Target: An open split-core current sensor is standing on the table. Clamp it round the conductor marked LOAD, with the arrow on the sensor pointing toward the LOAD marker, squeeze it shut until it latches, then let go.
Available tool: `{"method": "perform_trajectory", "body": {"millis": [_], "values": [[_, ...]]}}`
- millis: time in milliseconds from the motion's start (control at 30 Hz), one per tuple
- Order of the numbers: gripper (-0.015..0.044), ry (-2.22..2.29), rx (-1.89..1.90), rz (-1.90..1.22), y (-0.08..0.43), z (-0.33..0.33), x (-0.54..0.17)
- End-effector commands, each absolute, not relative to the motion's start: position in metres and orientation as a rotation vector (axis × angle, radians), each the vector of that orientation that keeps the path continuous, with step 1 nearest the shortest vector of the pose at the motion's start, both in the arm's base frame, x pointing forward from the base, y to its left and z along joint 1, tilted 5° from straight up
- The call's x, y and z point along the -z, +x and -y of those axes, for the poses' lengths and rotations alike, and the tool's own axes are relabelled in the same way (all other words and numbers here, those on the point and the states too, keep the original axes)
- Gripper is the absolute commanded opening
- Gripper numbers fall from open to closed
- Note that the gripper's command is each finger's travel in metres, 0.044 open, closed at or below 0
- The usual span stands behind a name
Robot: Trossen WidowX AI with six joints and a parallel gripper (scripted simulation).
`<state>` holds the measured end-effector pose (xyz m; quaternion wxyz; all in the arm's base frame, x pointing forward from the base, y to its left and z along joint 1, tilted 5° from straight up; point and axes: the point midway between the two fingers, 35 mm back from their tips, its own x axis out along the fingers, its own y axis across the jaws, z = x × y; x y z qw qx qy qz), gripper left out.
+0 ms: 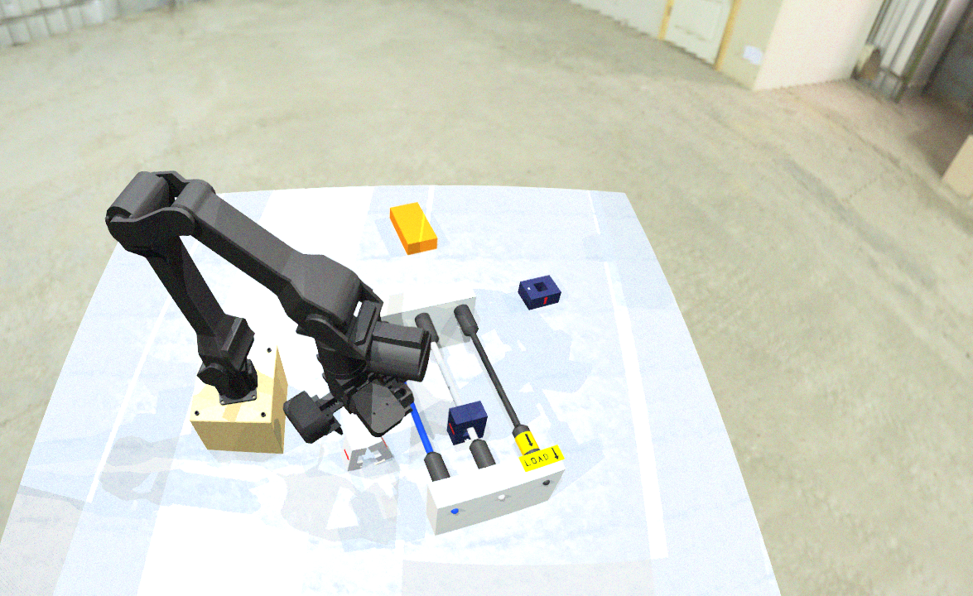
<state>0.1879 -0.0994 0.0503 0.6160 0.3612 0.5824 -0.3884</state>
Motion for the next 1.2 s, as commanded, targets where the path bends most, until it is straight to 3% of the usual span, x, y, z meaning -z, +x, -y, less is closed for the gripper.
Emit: {"method": "perform_trajectory", "body": {"millis": [0, 1167], "values": [[0.032, 0.992, 1.128, -1.274, 0.194, 0.1, -0.044], [0.032, 0.991, 1.129, -1.275, 0.19, 0.105, 0.01]]}}
